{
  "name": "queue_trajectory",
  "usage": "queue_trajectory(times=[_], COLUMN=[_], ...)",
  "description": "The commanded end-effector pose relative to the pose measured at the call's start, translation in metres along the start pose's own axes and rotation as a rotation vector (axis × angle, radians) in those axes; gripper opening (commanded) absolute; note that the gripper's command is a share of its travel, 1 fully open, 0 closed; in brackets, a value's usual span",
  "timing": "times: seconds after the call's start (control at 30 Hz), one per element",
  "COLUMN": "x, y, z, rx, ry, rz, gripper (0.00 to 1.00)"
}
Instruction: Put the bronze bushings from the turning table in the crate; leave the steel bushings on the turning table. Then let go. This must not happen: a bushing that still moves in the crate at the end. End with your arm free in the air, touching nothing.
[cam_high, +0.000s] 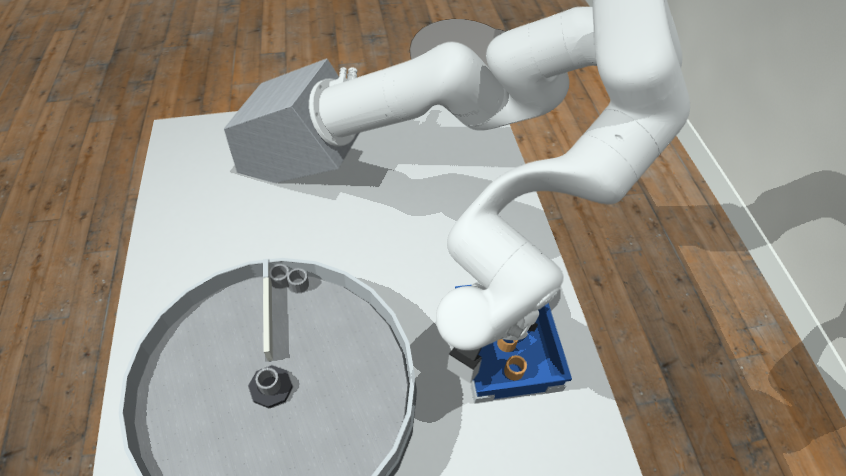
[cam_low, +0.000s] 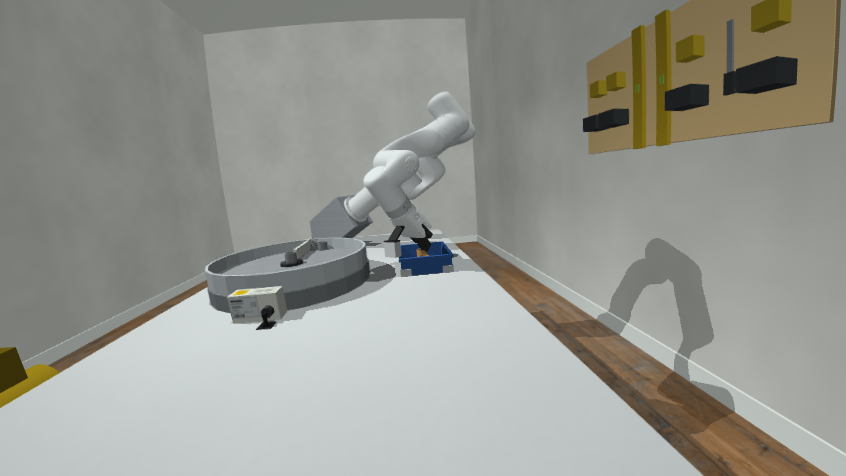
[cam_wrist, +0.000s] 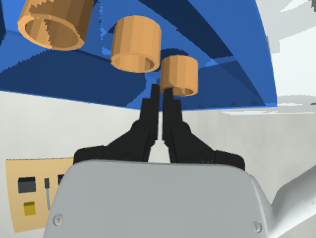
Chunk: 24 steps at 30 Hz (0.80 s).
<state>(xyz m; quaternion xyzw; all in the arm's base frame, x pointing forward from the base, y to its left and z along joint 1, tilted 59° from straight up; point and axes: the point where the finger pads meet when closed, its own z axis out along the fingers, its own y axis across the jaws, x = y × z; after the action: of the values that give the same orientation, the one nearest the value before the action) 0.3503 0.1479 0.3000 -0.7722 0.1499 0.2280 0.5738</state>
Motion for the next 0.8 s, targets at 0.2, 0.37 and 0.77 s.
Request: queue_trajectory(times=[0.2, 0.37, 0.77], x=[-0.0026, -0.0027, -0.0049], y=[0.0018, 0.0019, 0.0032], z=[0.0087, 0.0091, 0.0134], rx=[-0.009, -0.009, -0.009], ry=[-0.018, -0.018, -0.018], rz=[0.002, 0.002, 0.002], gripper=[0.00, 0.00, 0.00])
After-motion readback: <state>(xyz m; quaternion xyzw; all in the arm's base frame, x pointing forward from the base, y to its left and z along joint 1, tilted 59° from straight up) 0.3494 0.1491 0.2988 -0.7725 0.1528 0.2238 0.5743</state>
